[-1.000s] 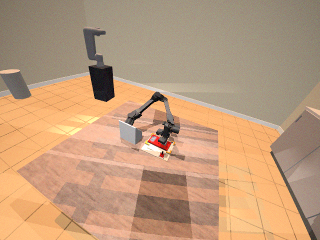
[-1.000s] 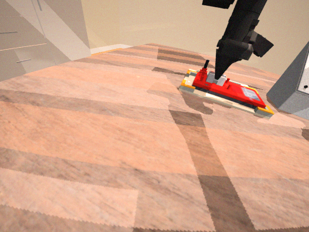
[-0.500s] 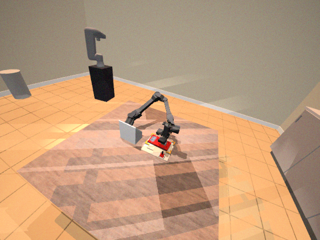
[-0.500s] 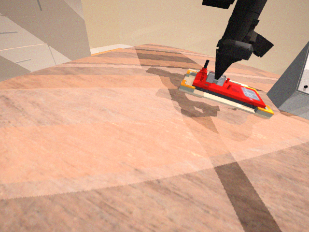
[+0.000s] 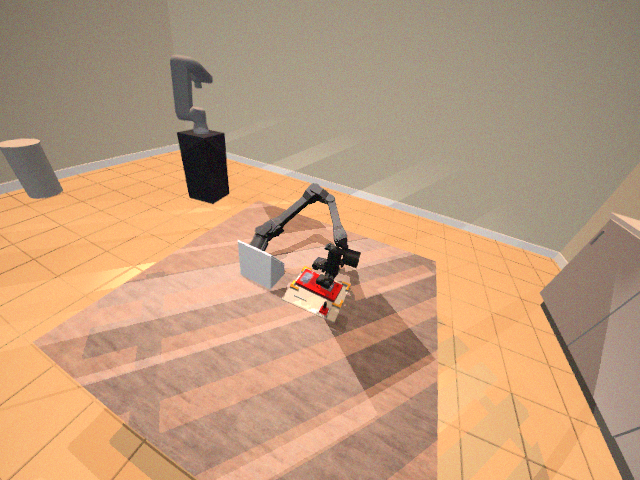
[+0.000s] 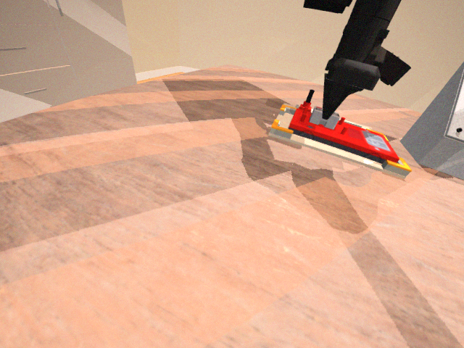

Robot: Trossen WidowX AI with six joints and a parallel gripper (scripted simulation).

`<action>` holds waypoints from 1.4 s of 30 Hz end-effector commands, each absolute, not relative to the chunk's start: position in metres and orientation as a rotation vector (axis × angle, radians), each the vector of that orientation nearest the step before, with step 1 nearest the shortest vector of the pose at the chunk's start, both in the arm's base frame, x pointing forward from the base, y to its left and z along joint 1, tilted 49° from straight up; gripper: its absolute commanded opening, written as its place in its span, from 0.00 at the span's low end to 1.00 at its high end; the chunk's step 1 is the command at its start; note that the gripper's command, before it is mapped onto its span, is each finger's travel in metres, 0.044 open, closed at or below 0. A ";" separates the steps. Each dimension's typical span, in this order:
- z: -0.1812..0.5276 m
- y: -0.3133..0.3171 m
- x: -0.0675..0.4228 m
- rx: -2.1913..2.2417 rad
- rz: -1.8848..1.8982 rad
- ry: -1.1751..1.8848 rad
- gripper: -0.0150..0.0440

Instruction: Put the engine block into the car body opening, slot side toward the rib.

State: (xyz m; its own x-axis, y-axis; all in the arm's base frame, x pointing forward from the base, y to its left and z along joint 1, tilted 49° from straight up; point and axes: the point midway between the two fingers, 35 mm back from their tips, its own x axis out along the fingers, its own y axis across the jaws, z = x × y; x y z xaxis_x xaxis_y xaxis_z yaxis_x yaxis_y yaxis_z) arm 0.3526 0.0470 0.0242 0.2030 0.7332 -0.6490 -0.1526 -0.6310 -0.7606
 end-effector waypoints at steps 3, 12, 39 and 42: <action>0.024 0.048 0.353 -1.740 1.524 -0.545 0.52; 0.023 0.048 0.353 -1.741 1.524 -0.546 0.52; 0.024 0.047 0.353 -1.743 1.523 -0.546 1.00; 0.025 0.045 0.352 -1.743 1.523 -0.546 1.00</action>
